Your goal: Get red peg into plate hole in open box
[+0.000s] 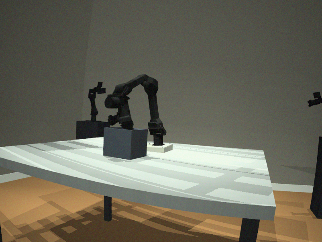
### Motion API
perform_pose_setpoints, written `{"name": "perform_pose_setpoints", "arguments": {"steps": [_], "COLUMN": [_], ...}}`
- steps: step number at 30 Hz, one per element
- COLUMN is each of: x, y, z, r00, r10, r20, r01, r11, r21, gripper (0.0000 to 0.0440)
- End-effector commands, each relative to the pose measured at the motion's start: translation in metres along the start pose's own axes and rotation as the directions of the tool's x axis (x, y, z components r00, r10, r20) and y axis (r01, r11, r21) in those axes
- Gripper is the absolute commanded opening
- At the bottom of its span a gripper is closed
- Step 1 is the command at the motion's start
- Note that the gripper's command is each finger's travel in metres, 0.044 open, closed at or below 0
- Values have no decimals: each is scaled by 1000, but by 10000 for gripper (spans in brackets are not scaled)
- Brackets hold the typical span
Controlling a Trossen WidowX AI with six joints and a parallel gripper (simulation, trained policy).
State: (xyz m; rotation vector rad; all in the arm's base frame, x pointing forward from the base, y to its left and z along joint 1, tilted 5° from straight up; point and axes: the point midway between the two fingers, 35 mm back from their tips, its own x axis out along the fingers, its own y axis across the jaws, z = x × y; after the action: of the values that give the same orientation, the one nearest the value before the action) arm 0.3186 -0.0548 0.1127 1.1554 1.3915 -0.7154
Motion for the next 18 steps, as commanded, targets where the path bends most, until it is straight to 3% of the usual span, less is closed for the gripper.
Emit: {"name": "perform_pose_setpoints", "arguments": {"steps": [1, 18], "x": [6, -25], "y": [4, 31], "z": [8, 19], "r00": [1000, 986], "r10": [12, 152], "r20": [-27, -70], "r01": [-12, -155], "r11": [1000, 987], "r21": [-8, -38], "gripper": [135, 134]}}
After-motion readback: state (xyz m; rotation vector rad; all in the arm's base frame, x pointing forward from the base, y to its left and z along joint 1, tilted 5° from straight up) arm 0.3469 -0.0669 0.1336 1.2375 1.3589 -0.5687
